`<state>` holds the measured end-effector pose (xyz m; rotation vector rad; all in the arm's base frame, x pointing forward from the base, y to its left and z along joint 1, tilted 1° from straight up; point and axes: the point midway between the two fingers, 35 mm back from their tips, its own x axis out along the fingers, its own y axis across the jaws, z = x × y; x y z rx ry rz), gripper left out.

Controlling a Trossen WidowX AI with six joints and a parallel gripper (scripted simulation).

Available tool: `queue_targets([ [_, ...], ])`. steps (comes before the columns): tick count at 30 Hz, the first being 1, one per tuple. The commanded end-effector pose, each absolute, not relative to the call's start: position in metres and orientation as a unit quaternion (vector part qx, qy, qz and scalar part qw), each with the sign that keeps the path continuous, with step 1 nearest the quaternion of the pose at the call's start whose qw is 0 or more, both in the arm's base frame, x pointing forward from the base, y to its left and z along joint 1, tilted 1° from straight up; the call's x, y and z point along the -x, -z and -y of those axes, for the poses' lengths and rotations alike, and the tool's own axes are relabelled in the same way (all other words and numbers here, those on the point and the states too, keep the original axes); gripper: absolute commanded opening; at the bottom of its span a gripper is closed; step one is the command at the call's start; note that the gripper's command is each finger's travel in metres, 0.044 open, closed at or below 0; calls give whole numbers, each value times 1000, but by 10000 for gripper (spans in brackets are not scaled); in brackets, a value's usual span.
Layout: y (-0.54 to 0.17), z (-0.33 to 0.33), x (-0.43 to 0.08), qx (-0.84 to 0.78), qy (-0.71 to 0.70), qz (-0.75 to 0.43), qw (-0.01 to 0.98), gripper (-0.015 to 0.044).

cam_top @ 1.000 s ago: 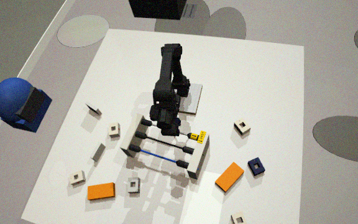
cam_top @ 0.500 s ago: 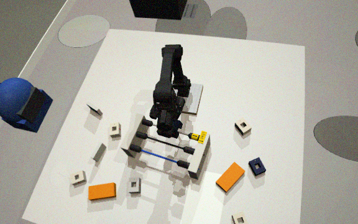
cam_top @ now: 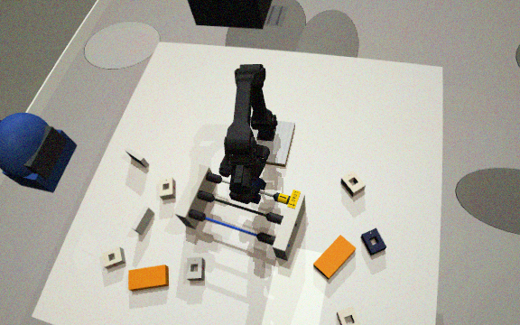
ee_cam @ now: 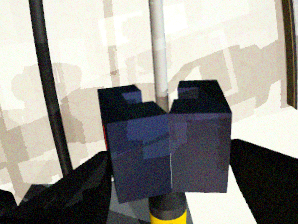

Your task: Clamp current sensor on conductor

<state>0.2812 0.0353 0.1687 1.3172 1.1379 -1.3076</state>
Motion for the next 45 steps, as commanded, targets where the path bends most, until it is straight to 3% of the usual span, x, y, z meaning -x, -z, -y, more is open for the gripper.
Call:
queue_targets([
  [1,-162,-34,-281,-536,534,-460,464,0],
  [45,-144,-35,-280,-536,532,-463,464,0],
])
